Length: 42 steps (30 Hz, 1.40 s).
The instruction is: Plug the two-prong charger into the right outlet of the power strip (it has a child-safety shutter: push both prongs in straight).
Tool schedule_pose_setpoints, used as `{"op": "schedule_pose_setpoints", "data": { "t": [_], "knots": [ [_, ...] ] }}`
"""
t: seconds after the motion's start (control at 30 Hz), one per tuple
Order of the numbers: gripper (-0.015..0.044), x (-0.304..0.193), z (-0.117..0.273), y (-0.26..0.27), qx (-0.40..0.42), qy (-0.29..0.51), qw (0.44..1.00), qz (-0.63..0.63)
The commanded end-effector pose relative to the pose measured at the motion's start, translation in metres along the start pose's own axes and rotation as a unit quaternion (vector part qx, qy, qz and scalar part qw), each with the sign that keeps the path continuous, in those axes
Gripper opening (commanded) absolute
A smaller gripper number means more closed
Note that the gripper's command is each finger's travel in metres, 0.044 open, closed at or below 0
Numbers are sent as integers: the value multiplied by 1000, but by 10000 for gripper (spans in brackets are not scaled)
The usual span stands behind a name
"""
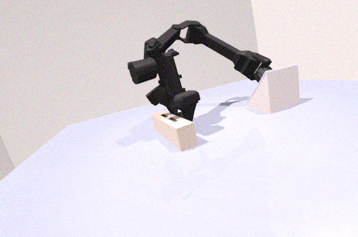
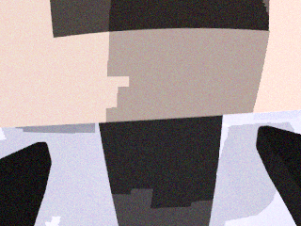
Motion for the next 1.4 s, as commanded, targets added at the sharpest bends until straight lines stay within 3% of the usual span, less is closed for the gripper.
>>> {"op": "schedule_pose_setpoints", "data": {
  "t": [0.0, 1.37],
  "knots": [
    [440, -2, 1, 0, -2, -4, 1000, -2],
    [440, -33, -1, 4, -2, -7, 1000, -4]
  ]
}}
Point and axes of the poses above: the point midway between the two fingers, 35 mm back from their tips, its own z axis back along the fingers, its own y axis across the jaws, x = y × z, the point moved 8 cm from there along z, back along the fingers, and after that the axes turned 7 degrees about z, right-handed, at the moved point
